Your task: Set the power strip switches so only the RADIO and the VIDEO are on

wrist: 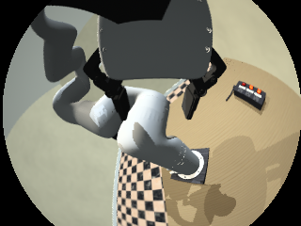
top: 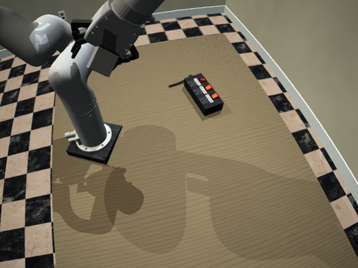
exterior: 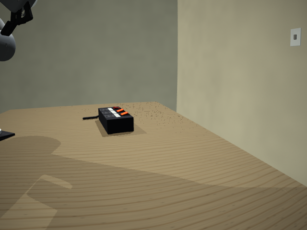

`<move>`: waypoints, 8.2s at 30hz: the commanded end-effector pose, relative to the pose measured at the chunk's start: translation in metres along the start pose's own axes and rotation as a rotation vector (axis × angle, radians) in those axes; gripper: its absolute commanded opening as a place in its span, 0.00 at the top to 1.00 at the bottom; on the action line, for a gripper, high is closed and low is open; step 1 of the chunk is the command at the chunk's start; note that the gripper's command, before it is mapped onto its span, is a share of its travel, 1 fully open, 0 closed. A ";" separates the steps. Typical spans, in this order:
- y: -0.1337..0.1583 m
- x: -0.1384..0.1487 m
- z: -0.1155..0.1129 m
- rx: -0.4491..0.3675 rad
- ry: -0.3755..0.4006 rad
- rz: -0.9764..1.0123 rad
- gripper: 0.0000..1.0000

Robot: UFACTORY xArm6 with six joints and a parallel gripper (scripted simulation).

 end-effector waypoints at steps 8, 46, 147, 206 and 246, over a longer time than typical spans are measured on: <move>0.000 0.000 -0.001 0.001 -0.002 0.000 0.00; 0.000 -0.001 -0.002 0.003 -0.005 0.006 1.00; 0.180 -0.351 -0.085 -0.092 -0.645 0.964 1.00; 0.177 -0.383 -0.051 -0.086 -0.641 0.968 1.00; 0.179 -0.350 -0.086 -0.086 -0.642 0.968 1.00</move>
Point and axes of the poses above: the point where the finger pads meet when closed, its own z axis out along the fingers, its own x axis across the jaws, y = z × x, the point moved 9 cm from there along -z, back along the fingers, and after that the axes turned 1 degree about z, right-handed, at the moved point
